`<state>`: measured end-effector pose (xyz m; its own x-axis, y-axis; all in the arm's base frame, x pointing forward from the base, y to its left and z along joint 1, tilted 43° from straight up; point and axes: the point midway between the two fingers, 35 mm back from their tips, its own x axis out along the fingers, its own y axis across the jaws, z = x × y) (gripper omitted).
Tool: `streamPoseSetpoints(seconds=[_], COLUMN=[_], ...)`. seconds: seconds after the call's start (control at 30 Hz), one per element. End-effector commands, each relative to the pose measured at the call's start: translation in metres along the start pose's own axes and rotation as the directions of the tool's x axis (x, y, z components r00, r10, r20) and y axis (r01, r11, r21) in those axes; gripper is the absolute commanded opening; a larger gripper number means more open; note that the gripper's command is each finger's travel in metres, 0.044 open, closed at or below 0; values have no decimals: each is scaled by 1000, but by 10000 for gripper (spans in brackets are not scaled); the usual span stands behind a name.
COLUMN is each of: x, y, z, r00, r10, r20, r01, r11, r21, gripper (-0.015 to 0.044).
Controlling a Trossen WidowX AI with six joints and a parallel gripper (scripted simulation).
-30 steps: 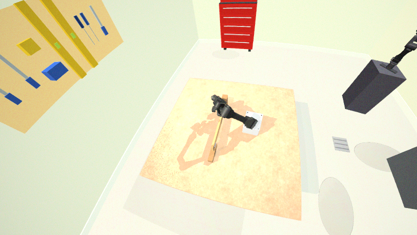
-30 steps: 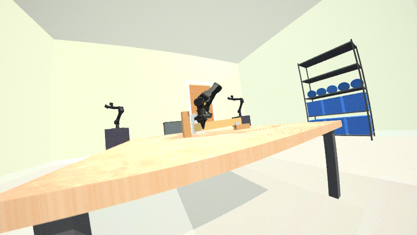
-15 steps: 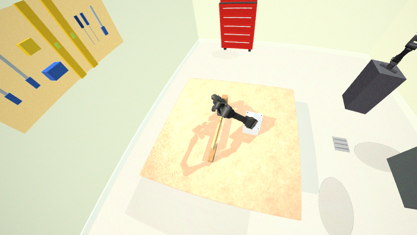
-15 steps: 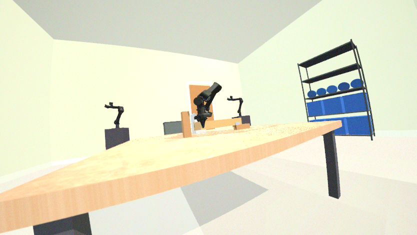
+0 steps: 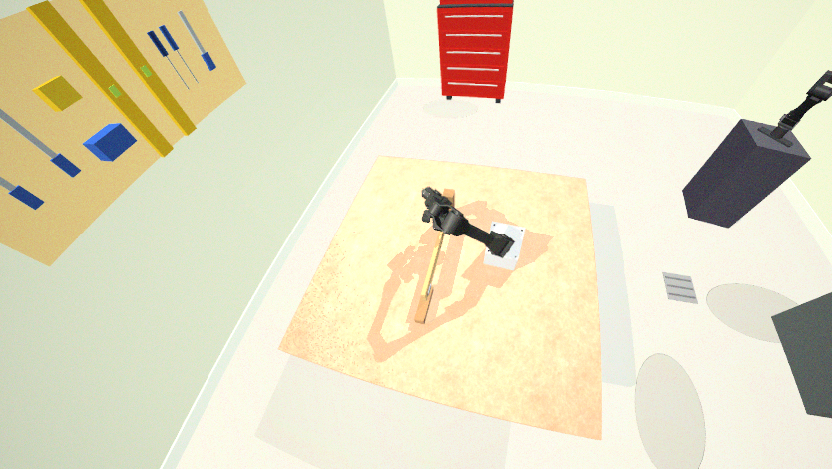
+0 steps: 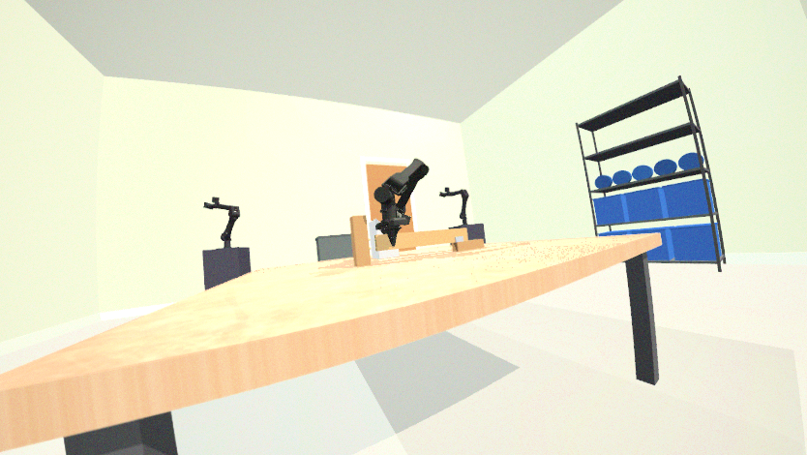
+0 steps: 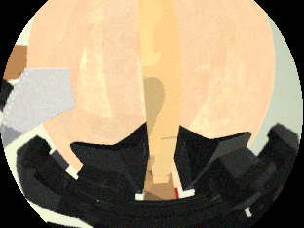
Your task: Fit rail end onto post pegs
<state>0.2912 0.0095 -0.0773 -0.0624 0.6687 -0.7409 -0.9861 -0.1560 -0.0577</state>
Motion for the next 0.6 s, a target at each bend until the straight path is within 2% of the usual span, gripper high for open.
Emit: streamPoseSetpoints(seconds=[0.0,0.57], x=[-1,0], y=[-1,0], z=[-1,-1], r00=[1000,1000], r10=[-8,-8], r20=[2,2], r01=[8,8], r11=[1000,1000], r21=[2,2], gripper=[0,0])
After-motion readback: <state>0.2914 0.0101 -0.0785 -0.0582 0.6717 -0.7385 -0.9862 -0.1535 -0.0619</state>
